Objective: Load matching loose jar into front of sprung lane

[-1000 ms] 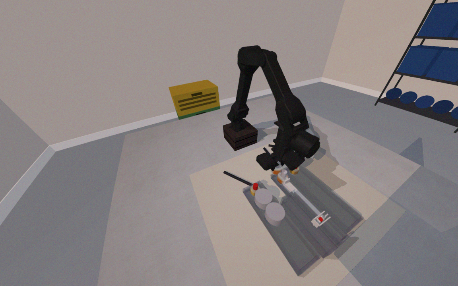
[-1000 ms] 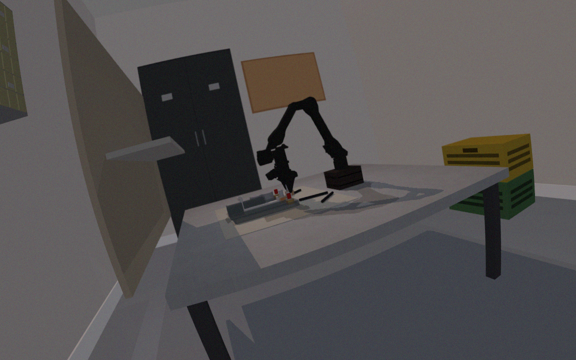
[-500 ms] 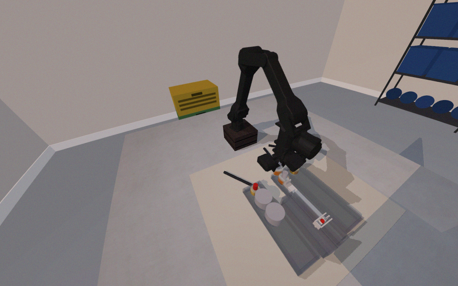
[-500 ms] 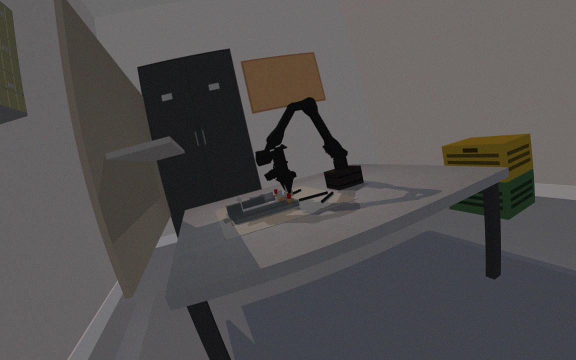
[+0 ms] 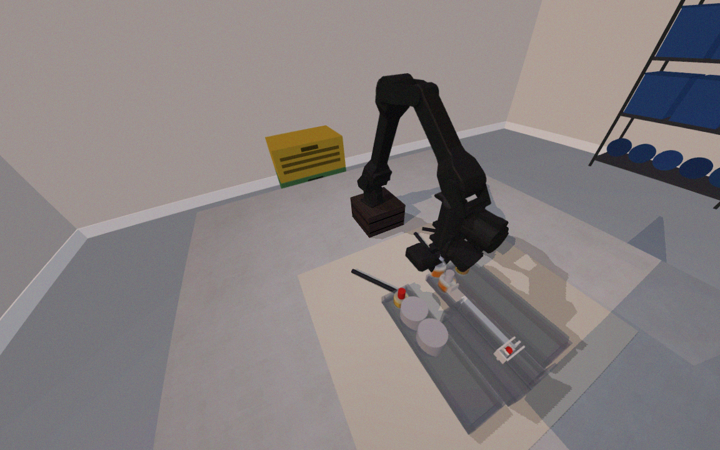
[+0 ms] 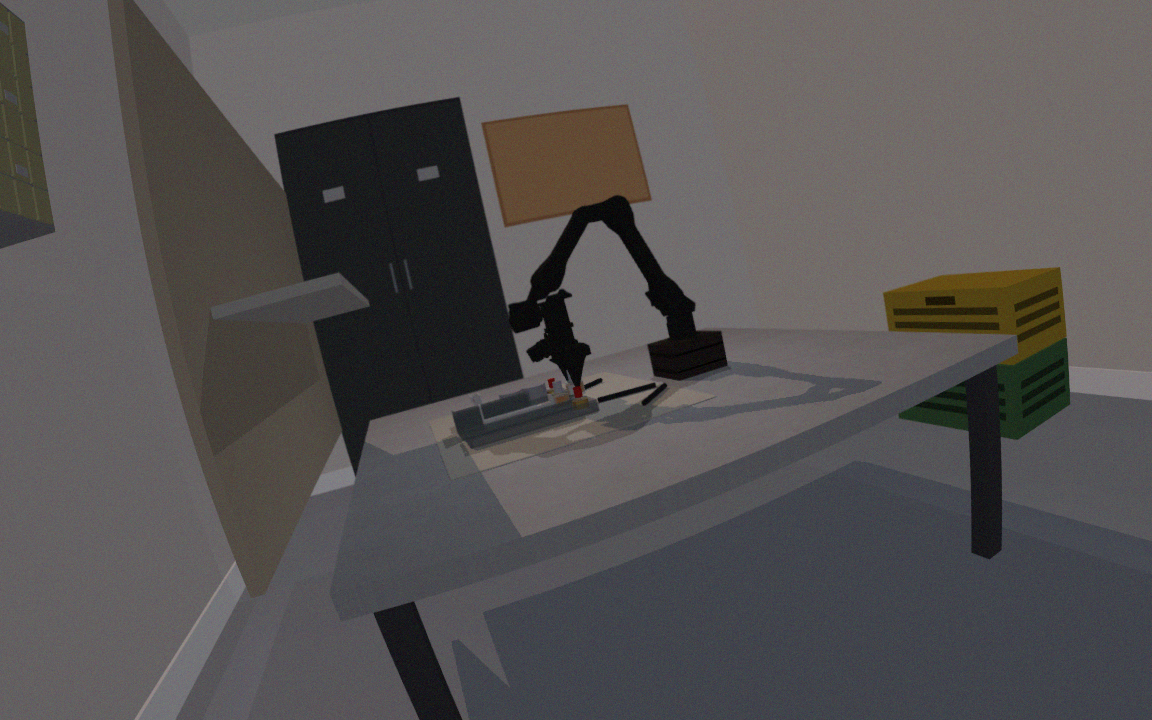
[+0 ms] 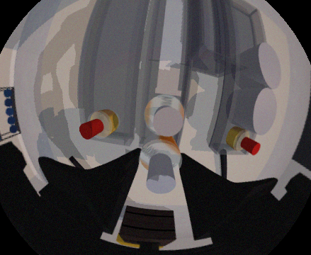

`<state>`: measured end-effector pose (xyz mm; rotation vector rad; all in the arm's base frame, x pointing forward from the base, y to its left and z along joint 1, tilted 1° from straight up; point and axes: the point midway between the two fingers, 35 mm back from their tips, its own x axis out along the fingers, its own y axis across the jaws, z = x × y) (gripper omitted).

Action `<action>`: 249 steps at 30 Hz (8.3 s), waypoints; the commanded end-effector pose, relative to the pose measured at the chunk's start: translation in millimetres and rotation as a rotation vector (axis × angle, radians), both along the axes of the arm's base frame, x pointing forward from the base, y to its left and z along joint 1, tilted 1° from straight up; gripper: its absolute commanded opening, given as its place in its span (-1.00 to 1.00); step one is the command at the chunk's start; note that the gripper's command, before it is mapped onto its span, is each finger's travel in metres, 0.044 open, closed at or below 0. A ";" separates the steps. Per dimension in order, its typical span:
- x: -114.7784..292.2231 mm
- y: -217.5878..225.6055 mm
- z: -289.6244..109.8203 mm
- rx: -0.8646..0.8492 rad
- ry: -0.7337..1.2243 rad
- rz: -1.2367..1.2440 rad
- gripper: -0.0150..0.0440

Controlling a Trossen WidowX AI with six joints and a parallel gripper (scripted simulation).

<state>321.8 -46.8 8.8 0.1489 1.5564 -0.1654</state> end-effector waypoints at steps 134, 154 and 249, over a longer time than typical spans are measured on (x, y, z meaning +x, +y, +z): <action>34.9 -6.6 9.6 -0.004 -0.036 0.002 -0.49; 35.2 -6.7 4.1 -0.004 -0.036 0.002 -0.49; 27.6 -5.4 -16.6 -0.004 -0.036 0.002 -0.49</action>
